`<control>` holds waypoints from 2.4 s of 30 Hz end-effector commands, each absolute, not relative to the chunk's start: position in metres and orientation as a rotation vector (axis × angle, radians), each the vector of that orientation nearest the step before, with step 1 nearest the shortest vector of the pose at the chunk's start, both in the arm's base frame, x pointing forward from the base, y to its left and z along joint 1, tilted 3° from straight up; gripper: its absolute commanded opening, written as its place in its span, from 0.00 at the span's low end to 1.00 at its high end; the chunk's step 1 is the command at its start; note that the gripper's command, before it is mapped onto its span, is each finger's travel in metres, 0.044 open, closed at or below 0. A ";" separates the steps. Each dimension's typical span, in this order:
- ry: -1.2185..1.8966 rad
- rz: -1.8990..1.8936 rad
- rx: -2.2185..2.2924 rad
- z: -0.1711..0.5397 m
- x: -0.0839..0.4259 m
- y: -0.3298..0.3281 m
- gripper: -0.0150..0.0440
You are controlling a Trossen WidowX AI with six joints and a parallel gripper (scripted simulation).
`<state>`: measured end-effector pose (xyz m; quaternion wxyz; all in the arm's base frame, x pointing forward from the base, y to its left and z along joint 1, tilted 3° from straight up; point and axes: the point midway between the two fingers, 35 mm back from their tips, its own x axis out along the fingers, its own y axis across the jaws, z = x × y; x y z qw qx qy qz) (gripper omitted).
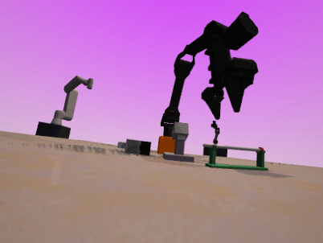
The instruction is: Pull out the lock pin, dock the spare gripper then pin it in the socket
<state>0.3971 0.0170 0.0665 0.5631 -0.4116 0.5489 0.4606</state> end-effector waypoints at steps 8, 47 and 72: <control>1.282 1.058 -0.970 0.110 0.400 0.017 1.00; 0.742 -1.565 0.840 0.084 0.192 -0.164 1.00; 0.745 -1.563 0.843 0.012 0.194 -0.165 1.00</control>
